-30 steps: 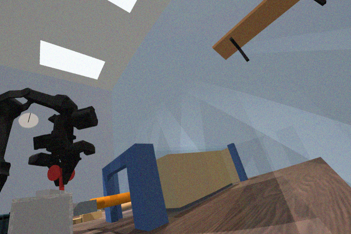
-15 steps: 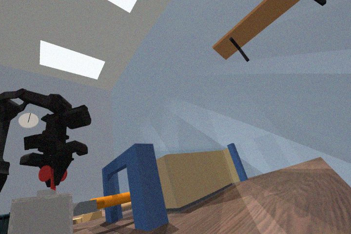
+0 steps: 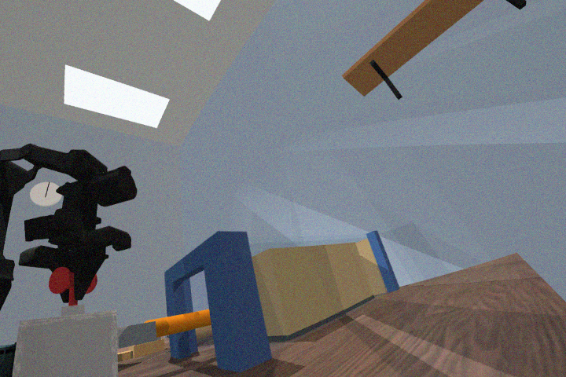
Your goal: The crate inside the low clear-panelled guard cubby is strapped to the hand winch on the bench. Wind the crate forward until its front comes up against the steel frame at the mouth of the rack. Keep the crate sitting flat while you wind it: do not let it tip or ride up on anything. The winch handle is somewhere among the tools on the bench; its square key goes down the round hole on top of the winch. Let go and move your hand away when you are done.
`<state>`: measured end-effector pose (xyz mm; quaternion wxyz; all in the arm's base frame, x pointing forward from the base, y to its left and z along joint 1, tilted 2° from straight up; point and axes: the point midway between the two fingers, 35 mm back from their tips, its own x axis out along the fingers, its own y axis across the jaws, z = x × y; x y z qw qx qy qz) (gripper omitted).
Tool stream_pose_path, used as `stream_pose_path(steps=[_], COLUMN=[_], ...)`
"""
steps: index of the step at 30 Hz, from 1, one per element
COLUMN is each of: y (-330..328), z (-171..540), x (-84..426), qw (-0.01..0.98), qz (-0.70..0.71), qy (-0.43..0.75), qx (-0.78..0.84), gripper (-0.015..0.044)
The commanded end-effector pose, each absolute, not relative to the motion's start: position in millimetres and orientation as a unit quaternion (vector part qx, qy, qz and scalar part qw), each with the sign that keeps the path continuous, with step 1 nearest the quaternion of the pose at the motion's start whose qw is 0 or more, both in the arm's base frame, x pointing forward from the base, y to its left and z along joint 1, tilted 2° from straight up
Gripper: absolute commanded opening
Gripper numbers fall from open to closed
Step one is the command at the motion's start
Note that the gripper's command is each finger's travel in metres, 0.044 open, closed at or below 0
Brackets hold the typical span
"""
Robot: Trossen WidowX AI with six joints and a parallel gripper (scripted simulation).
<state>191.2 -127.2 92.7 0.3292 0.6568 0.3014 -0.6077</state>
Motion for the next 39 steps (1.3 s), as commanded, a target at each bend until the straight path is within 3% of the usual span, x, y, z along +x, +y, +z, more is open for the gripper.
stream_pose_path(steps=[1,39], y=[-131,-158], z=[88,87], x=[177,139], qw=[0.319,0.32], qz=[-0.623,-0.624], qy=[0.3,0.3], qx=[0.648,0.647], gripper=[0.0,0.0])
